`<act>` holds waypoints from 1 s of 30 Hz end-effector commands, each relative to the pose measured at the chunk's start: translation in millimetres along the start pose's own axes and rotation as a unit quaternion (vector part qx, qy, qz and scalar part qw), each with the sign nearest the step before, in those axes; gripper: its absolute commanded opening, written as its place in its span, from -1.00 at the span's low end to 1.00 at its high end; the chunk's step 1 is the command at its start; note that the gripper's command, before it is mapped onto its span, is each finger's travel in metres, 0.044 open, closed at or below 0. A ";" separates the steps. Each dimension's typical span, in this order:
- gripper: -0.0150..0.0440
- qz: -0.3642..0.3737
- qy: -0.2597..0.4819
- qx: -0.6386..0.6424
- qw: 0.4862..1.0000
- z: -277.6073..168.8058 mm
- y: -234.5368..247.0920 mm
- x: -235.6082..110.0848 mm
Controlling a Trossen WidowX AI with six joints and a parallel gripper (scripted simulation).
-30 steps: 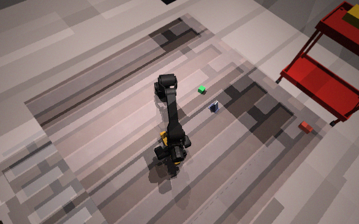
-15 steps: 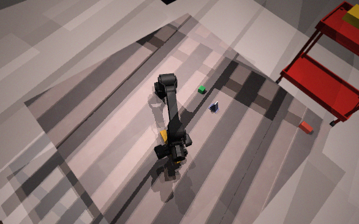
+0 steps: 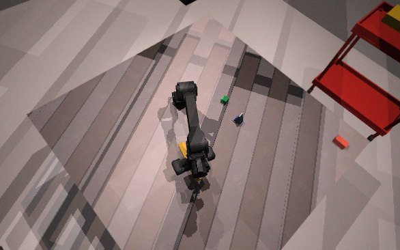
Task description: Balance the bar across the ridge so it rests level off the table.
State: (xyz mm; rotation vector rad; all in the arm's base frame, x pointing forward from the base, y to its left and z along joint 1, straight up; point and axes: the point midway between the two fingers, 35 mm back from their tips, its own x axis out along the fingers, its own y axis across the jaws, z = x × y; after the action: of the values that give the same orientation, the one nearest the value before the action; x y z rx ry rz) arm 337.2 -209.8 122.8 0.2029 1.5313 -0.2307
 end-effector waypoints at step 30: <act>-0.49 0.004 -0.003 -0.028 1.000 2.2 55.2 -48.0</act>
State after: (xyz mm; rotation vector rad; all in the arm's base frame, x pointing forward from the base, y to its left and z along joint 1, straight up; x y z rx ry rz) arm 350.6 -166.1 170.7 0.1665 1.5260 -0.1912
